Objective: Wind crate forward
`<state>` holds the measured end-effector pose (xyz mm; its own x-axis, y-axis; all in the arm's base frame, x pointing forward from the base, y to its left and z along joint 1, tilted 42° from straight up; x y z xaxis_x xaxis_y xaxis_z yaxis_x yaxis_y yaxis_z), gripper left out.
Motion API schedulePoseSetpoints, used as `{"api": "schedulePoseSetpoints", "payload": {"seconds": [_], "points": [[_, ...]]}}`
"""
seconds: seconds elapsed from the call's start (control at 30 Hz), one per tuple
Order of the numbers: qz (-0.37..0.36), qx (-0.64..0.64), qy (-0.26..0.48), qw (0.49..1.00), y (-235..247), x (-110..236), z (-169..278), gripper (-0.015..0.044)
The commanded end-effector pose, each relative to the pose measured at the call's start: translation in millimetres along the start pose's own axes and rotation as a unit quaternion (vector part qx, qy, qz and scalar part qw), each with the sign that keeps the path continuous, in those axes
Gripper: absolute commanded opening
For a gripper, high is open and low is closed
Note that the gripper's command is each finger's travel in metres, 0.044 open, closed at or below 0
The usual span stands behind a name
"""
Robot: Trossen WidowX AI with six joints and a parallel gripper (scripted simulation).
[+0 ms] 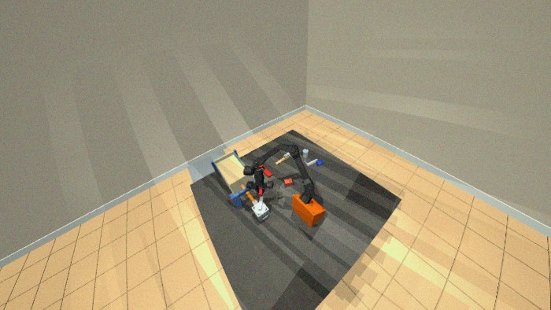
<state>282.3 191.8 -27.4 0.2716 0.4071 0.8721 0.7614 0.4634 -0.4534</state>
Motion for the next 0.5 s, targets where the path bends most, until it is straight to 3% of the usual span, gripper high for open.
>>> {"api": "schedulePoseSetpoints", "payload": {"seconds": [0.0,0.47], "points": [[-0.001,0.0,0.0,1.0,0.0,0.6,-0.1,0.0],[0.001,0.004,-0.002,1.0,3.8,-2.8,0.5,0.0]]}}
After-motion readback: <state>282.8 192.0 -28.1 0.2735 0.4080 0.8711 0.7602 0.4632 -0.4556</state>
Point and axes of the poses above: the point midway between the two fingers, 35 mm back from their tips, its own x axis back along the fingers, its own y axis across the jaws, z = x × y, the point moved 10 cm from there along x, back along the fingers, and after that the axes turned 11 degrees about -x, right-handed, at the moved point
